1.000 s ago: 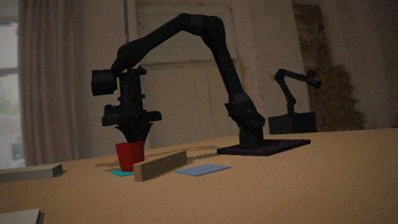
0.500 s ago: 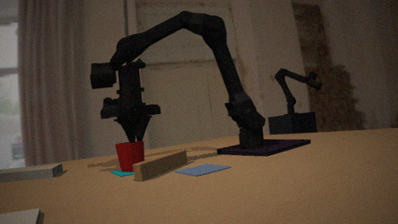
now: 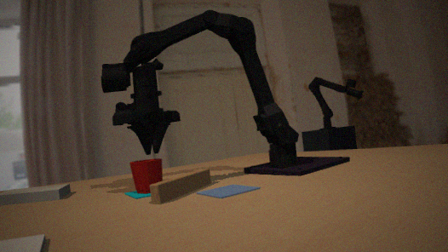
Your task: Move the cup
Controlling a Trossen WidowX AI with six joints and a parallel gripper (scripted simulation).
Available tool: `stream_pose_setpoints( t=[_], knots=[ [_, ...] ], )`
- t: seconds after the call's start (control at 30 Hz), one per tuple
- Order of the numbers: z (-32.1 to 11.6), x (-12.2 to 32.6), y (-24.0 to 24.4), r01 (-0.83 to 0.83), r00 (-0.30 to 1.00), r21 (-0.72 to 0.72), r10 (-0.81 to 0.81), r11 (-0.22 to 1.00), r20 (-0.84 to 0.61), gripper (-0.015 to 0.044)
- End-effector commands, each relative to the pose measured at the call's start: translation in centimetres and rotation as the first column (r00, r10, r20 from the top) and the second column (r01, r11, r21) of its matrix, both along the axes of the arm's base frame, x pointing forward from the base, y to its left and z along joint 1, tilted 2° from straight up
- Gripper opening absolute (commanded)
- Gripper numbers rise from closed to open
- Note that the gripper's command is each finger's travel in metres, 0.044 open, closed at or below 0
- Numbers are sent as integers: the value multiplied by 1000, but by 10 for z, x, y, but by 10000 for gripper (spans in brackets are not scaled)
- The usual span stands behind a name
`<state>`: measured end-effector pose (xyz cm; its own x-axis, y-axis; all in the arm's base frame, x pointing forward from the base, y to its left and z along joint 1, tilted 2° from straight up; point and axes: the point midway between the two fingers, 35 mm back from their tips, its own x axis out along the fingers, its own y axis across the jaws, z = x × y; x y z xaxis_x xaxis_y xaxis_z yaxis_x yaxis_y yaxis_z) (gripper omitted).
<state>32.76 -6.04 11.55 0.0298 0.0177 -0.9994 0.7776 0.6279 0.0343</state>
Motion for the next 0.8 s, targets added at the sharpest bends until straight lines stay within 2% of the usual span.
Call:
stream_pose_setpoints(
  t=[0.0, 0.07, 0.47, 0.77],
  knots=[
    [6, 0, 0, -5, 1000, 3, 5, 1000, 4, 128],
    [8, 0, 0, -5, 1000, 3, 5, 1000, 4, 128],
    [8, 0, -1, -1, 1000, 0, 1, 1000, 0, 440],
    [35, 1, -1, -3, 1000, 1, 3, 1000, 2, 440]
  ],
)
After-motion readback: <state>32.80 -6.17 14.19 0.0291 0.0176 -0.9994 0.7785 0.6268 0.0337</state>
